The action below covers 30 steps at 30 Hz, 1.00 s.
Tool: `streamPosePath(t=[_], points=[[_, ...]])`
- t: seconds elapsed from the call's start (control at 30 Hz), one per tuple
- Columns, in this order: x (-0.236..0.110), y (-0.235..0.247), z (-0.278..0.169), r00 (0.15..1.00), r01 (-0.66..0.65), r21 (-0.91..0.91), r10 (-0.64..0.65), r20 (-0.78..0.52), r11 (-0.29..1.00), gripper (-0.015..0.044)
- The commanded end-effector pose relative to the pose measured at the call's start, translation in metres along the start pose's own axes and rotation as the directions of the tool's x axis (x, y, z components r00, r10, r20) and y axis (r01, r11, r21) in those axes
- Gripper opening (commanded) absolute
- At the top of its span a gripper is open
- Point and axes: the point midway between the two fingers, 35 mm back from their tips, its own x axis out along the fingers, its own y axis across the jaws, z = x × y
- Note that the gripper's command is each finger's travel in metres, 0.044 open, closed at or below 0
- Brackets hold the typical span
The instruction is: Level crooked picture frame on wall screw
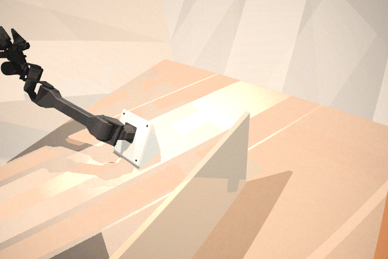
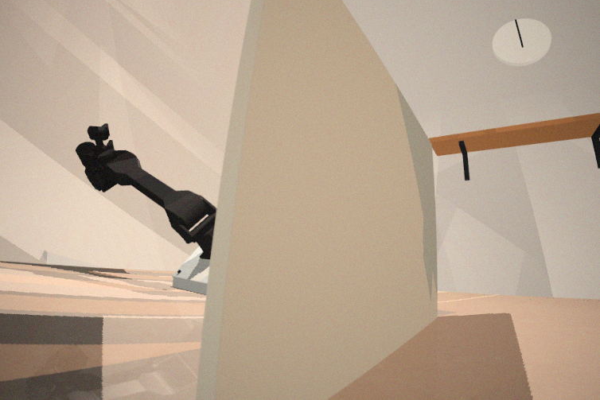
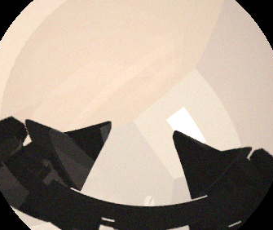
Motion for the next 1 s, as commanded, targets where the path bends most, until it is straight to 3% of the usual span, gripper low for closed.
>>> streamPosePath(t=[0.0, 0.17, 0.6, 0.97], points=[[0.001, 0.0, -0.001, 1.0, 0.0, 0.0, 0.0, -0.002, 1.0, 0.0374], [0.025, -0.014, -0.026, 0.999, 0.006, -0.009, -0.007, -0.046, 1.0, 0.026], [0.115, -0.115, -0.175, 0.966, 0.132, 0.038, -0.12, -0.23, 0.99, 0.026], [0.135, -0.237, -0.316, 0.885, 0.288, 0.064, -0.24, -0.398, 0.956, 0.026]])
